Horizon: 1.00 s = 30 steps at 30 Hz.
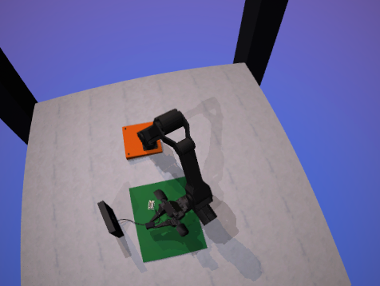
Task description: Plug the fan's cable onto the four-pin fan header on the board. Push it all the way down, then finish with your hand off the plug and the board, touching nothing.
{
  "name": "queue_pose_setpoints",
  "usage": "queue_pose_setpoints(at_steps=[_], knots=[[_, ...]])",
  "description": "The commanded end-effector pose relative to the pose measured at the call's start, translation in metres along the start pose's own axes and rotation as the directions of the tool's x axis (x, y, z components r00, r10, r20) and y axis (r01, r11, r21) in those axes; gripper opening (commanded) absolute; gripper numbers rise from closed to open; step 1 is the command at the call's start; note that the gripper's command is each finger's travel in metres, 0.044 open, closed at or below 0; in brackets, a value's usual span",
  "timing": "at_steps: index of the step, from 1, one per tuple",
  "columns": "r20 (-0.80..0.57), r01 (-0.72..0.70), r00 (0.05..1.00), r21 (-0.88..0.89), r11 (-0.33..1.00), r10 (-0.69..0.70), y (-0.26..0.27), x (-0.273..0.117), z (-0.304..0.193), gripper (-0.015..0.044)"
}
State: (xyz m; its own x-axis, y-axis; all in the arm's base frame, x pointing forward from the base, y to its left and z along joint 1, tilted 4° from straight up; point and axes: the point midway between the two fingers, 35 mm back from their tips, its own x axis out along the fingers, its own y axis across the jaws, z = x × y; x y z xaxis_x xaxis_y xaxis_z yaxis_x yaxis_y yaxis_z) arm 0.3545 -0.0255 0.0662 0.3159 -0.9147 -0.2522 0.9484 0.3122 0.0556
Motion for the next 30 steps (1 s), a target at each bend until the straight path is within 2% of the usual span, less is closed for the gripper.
queue_pose_setpoints(at_steps=[1,30], knots=[[-0.001,0.001,1.0,0.002,1.0,-0.001,0.0,0.001,-0.005,0.0],[-0.001,0.001,1.0,0.002,1.0,-0.001,0.0,0.005,-0.025,0.0]])
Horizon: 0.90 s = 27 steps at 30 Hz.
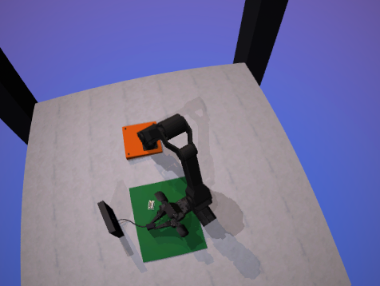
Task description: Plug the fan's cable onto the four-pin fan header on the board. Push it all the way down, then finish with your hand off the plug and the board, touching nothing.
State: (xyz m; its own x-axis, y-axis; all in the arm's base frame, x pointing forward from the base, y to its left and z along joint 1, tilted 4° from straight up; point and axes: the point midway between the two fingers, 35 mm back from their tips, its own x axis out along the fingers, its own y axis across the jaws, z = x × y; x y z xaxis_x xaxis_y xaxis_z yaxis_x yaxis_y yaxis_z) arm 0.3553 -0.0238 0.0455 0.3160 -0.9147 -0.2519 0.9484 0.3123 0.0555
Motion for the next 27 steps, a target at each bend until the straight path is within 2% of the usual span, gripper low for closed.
queue_pose_setpoints(at_steps=[1,27], knots=[[-0.001,0.001,1.0,0.002,1.0,-0.001,-0.0003,0.0009,-0.0047,0.0],[0.0,0.0,1.0,0.0,1.0,0.0,0.0001,0.0012,-0.0061,0.0]])
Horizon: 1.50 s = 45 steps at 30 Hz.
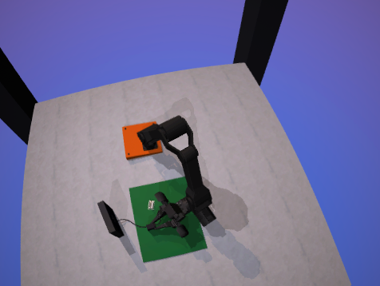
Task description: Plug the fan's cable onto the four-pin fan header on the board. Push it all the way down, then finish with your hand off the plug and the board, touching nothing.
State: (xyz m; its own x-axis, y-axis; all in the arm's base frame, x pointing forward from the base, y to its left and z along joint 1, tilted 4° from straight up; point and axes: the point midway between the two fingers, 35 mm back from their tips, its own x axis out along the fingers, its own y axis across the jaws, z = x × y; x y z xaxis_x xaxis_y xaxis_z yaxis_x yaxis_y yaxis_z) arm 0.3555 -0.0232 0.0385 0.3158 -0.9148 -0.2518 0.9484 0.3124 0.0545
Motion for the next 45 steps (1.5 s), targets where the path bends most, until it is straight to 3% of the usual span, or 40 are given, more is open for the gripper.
queue_pose_setpoints(at_steps=[1,27,33,45], knots=[[0.0,0.0,1.0,0.001,1.0,0.0,0.0001,-0.0002,0.0008,0.0],[0.0,0.0,1.0,0.001,1.0,0.0,0.0001,-0.0002,0.0008,0.0],[0.0,0.0,1.0,0.0,1.0,0.0,0.0,0.0,0.0,0.014],[0.0,0.0,1.0,0.0,1.0,0.0,0.0,0.0,0.0,0.014]])
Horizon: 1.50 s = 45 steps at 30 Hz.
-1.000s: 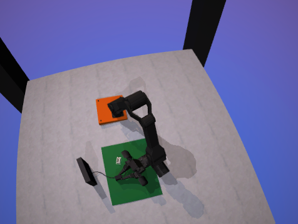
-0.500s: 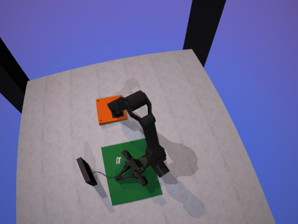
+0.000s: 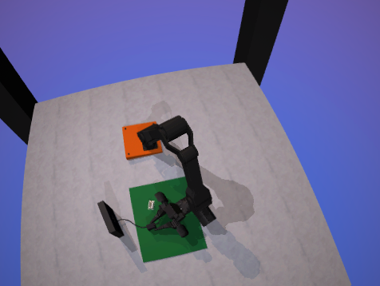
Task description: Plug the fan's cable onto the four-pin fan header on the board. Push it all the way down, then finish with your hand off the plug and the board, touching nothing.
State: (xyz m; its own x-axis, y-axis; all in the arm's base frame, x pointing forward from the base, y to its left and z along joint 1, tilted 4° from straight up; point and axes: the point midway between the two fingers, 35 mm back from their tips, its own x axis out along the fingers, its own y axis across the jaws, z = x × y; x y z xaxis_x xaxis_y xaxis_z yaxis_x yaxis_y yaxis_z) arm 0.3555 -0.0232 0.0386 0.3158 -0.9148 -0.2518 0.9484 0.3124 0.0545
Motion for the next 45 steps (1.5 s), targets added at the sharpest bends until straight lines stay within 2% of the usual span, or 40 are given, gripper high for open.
queue_pose_setpoints(at_steps=[1,14,45], knots=[[0.0,0.0,1.0,0.0,1.0,0.0,0.0,0.0,0.0,0.014],[-0.002,-0.001,1.0,0.0,1.0,0.001,0.0,-0.002,0.0,0.014],[-0.029,-0.007,1.0,0.012,1.0,0.008,0.001,-0.078,0.026,0.014]])
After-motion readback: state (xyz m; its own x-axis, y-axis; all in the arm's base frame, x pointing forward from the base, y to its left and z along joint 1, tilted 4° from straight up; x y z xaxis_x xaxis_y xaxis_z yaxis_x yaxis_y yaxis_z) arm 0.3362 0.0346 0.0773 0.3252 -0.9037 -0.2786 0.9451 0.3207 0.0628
